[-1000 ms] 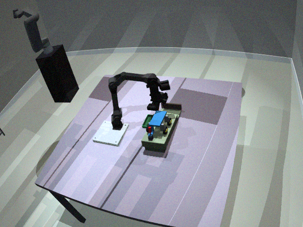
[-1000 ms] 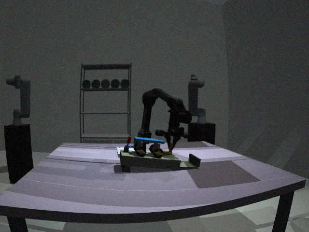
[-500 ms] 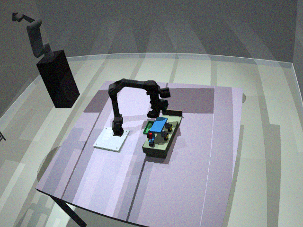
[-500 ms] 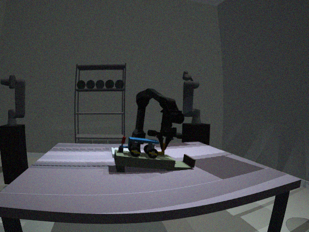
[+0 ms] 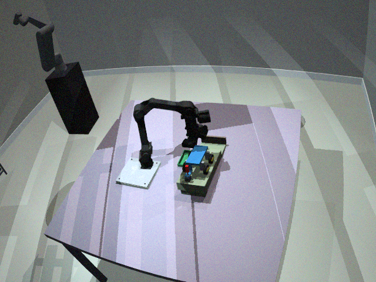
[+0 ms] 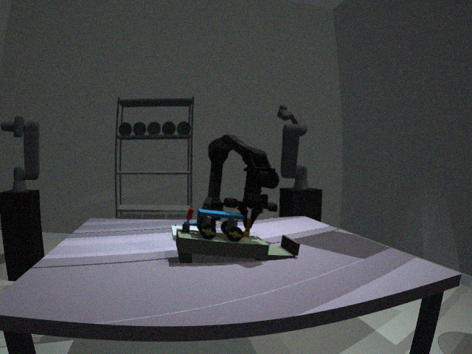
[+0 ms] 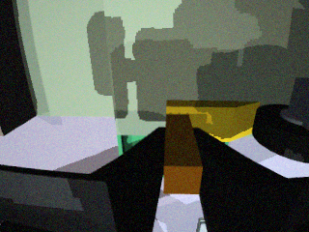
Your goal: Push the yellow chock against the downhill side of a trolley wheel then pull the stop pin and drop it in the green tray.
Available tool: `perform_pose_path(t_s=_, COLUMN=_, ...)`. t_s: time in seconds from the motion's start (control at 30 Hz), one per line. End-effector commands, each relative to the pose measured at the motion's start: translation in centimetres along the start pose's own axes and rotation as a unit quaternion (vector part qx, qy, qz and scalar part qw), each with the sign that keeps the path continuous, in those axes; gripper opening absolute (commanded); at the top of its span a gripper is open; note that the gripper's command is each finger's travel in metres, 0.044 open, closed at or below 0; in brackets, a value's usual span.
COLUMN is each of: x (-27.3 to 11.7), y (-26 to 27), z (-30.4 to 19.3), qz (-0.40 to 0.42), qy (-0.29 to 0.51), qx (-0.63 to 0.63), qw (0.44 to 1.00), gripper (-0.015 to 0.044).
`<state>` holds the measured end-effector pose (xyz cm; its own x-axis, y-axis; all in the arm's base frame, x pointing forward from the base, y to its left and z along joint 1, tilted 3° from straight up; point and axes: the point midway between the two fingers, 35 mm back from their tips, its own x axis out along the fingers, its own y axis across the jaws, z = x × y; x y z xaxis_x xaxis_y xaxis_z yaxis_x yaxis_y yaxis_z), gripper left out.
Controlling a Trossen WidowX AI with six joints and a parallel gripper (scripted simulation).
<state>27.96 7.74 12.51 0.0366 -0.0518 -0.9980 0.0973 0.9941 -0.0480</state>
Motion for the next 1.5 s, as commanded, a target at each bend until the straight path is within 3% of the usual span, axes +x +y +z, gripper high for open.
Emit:
perform_pose_path(t_s=0.0, x=-0.1, y=-0.5, z=0.0, qz=-0.003, qy=-0.003, qx=-0.002, qw=1.0, gripper=0.0)
perform_pose_path(t_s=0.5, x=0.0, y=-0.5, z=0.0, qz=0.0, qy=-0.001, qx=0.0, qw=1.0, gripper=0.0)
perform_pose_path(t_s=0.77, x=0.0, y=-0.5, z=0.0, qz=0.0, qy=-0.001, qx=0.0, qw=1.0, gripper=0.019)
perform_pose_path(t_s=1.47, x=-5.3, y=-0.4, z=-0.1, qz=-0.002, qy=-0.003, qx=-0.002, qw=1.0, gripper=0.019)
